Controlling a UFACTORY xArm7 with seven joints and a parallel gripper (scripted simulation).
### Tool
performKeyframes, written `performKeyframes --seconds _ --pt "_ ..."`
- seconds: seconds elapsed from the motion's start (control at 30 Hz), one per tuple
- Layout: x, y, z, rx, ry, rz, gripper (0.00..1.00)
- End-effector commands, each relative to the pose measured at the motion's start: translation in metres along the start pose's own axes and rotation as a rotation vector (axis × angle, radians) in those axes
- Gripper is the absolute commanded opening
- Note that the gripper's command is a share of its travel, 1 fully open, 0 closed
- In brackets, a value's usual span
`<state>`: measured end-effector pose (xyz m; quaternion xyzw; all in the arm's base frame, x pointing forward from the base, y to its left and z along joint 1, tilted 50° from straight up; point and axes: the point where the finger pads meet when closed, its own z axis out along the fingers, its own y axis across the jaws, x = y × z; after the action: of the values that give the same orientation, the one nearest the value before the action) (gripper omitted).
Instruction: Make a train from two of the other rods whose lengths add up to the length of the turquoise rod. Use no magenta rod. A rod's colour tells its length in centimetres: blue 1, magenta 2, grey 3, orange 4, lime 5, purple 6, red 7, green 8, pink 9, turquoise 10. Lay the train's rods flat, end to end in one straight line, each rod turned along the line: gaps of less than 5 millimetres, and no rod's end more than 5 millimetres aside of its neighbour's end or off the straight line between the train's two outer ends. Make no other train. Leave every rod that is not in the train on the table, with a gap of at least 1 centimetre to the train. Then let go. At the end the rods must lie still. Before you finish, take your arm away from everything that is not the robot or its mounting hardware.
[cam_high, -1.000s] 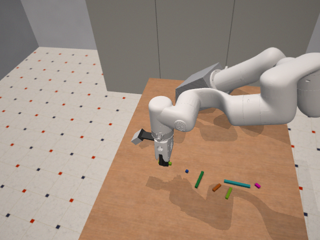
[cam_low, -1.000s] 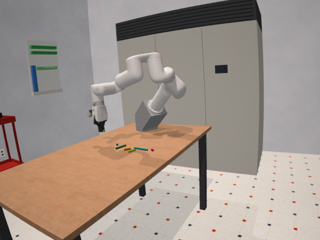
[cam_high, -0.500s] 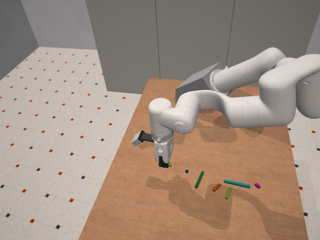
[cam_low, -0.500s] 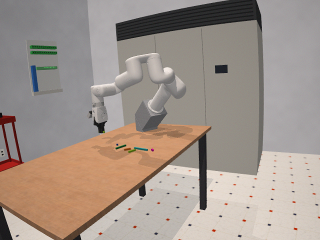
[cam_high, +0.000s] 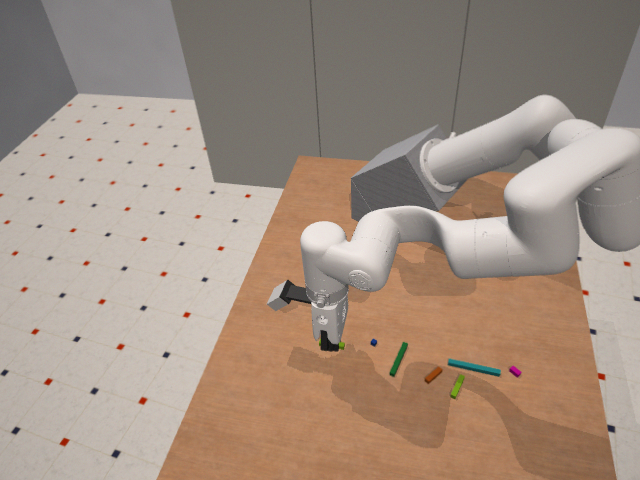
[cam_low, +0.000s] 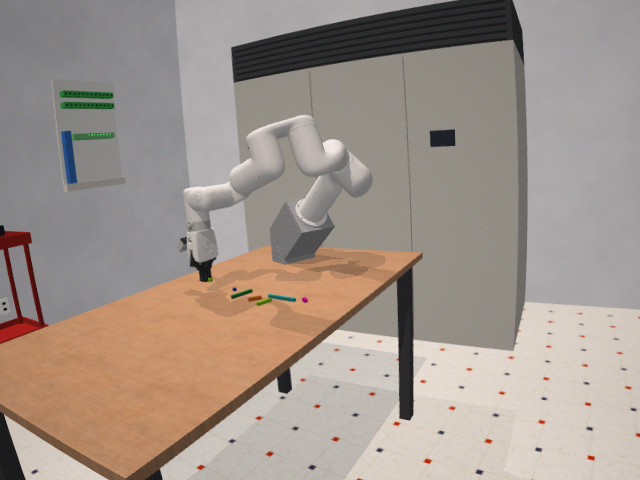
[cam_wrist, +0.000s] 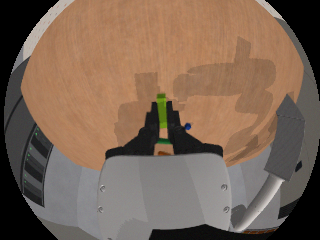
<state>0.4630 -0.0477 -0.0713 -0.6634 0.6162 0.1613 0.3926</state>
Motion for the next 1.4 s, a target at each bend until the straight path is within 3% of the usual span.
performKeyframes --seconds 0.0,0.27,1.37 --pt "0.003 -0.002 0.010 0.005 0.007 0.000 0.04" --pt "0.003 -0.002 0.025 0.005 0.007 0.000 0.04" --pt "0.003 -0.002 0.026 0.005 0.007 0.000 0.04"
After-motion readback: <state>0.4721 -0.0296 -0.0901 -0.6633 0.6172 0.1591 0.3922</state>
